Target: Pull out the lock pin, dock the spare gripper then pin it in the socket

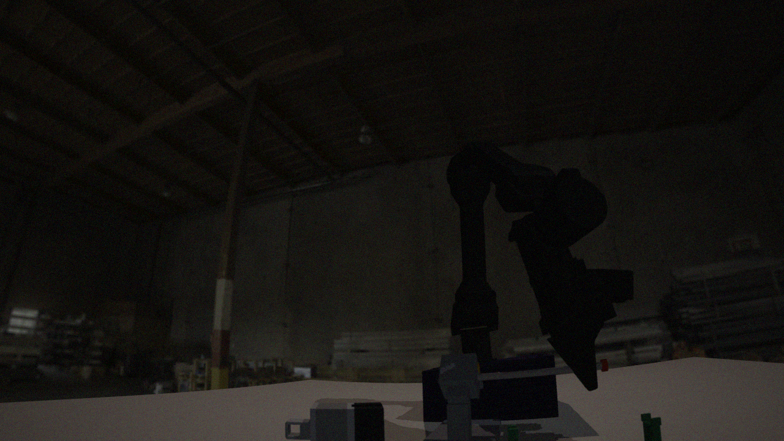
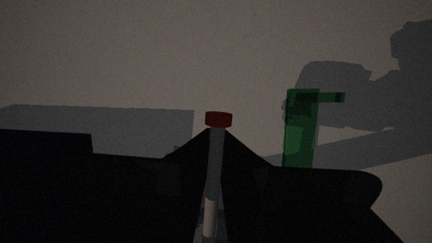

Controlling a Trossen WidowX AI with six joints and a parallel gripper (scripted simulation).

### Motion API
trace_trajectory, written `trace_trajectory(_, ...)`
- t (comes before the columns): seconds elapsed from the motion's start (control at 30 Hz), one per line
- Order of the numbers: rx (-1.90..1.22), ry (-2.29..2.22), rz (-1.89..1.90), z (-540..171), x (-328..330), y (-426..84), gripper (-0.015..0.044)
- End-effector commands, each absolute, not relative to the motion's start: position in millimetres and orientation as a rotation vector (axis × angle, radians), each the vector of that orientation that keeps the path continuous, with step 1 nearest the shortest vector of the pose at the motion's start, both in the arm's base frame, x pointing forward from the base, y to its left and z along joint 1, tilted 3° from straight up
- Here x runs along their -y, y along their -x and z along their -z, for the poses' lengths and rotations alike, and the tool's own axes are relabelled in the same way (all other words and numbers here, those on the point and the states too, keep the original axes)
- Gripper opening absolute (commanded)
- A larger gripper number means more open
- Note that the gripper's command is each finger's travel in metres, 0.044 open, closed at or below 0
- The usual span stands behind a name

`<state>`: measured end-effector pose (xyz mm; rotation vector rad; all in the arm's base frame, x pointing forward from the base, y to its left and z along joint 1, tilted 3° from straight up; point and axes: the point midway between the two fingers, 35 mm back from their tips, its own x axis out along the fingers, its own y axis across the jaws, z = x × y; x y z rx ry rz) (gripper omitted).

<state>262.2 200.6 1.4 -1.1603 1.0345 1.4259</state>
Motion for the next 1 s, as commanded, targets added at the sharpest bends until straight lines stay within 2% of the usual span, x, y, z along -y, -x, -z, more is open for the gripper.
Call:
trace_trajectory(0.0,-1.036,1.162,-1.422,-3,-205,-264,0.0000)
trace_trajectory(0.97,-1.053,1.159,-1.430,-8,-226,-260,0.0000)
